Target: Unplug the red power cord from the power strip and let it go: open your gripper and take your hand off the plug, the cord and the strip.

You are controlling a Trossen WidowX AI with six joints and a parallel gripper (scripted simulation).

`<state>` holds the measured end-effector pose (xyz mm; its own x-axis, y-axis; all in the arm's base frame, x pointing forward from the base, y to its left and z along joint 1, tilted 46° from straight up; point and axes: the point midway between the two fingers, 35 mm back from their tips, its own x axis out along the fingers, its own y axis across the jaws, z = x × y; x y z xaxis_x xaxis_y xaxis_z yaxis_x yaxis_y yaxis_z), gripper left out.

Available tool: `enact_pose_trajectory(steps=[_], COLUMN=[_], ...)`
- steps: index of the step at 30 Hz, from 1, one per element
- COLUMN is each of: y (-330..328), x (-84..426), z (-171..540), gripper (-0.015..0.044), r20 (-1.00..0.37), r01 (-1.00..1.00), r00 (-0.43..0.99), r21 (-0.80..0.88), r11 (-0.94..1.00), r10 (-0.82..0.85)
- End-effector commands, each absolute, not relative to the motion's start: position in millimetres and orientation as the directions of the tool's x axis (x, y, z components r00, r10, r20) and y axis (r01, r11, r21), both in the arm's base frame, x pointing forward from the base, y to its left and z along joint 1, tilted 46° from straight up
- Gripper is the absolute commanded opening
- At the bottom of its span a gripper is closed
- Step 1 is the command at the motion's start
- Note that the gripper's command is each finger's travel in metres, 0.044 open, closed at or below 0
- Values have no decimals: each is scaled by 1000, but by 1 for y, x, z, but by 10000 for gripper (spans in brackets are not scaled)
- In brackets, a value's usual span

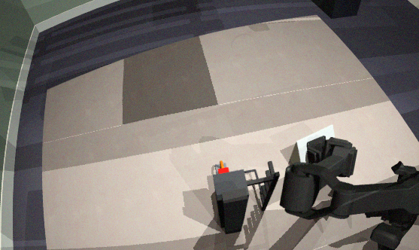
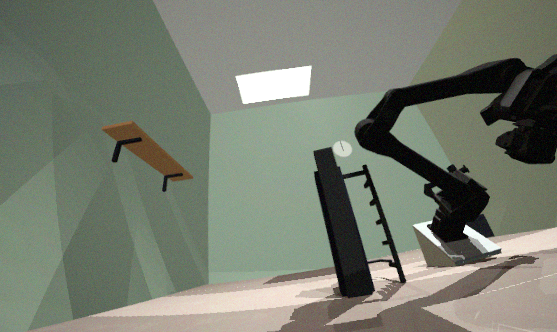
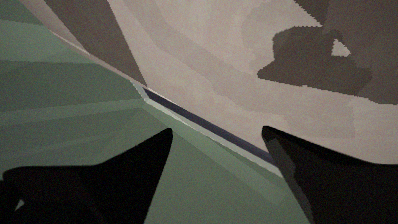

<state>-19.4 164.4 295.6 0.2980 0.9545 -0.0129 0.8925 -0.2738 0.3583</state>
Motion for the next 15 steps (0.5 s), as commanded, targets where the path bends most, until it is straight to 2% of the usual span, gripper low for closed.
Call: enact_pose_trajectory(steps=[1, 9, 15], y=[164, 170, 179], x=[-19, -10, 0], z=[296, 293, 286], gripper=[374, 164, 160], r20=[-14, -67, -137], r01=[893, 901, 881], r00=[300, 379, 470], r21=[356, 254, 133], r11=[-275, -352, -454], r10=[954, 923, 872])
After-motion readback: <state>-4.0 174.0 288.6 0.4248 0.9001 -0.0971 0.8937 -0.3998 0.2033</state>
